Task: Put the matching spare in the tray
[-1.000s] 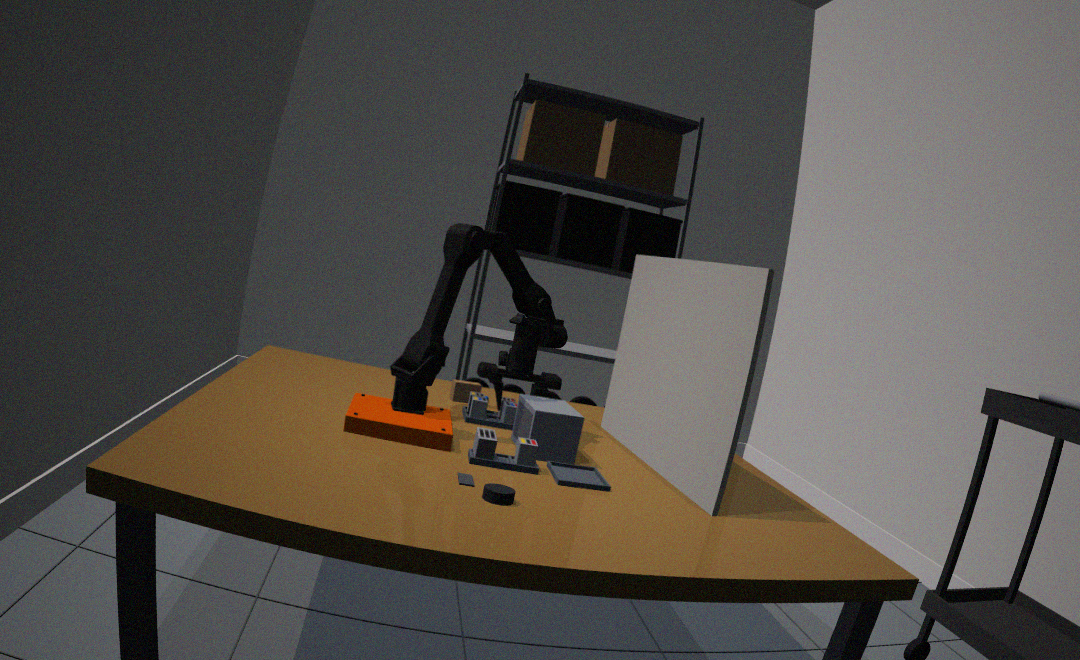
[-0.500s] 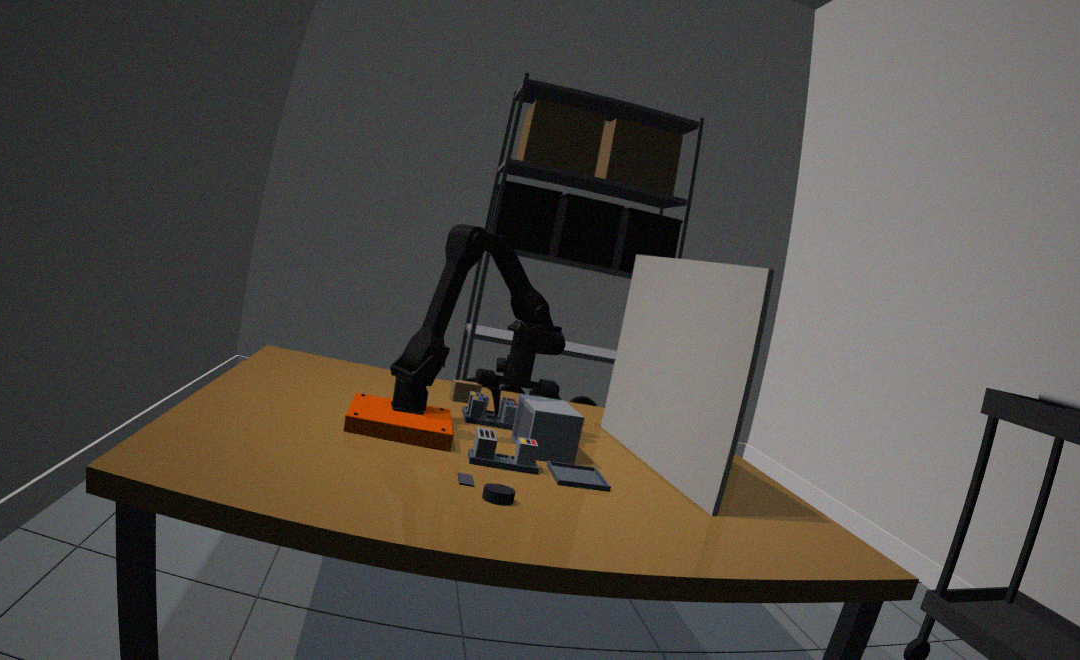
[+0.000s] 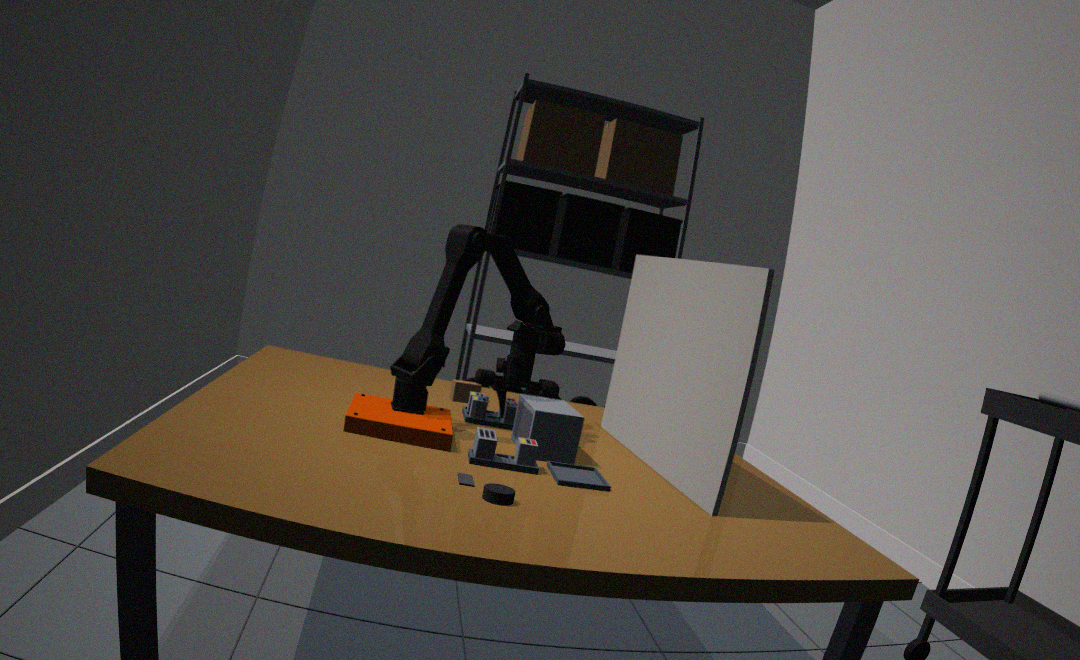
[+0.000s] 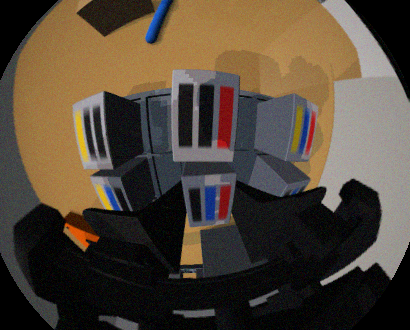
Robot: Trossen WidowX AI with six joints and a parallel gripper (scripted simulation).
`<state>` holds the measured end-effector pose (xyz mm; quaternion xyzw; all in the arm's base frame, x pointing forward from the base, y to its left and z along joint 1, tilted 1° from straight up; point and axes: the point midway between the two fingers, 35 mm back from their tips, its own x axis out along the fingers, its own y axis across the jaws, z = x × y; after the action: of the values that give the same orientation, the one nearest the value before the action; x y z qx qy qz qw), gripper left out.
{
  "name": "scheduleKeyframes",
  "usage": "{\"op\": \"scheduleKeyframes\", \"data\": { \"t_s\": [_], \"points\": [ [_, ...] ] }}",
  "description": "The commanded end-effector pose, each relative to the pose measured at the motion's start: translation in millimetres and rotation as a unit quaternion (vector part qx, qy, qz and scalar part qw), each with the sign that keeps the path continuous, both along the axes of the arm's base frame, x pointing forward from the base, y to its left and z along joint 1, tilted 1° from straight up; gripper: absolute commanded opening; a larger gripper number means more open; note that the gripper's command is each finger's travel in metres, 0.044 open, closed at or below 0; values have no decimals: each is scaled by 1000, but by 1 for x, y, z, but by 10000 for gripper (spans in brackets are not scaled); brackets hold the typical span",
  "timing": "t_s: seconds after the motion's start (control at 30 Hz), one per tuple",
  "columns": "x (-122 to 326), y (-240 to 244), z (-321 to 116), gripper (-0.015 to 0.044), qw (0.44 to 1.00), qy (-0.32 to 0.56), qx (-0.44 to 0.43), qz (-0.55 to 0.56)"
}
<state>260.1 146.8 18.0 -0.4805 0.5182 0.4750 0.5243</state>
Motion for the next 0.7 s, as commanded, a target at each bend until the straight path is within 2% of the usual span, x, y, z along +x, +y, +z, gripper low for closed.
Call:
{"op": "scheduleKeyframes", "data": {
  "t_s": [0.0,0.07,0.33,0.67],
  "points": [
    [0,0,0,37,1000,0,0,0],
    [0,0,0,0,1000,0,0,0],
    [0,0,1,0,1000,0,0,0],
    [1,1,63,0,1000,0,0,1]
  ]
}}
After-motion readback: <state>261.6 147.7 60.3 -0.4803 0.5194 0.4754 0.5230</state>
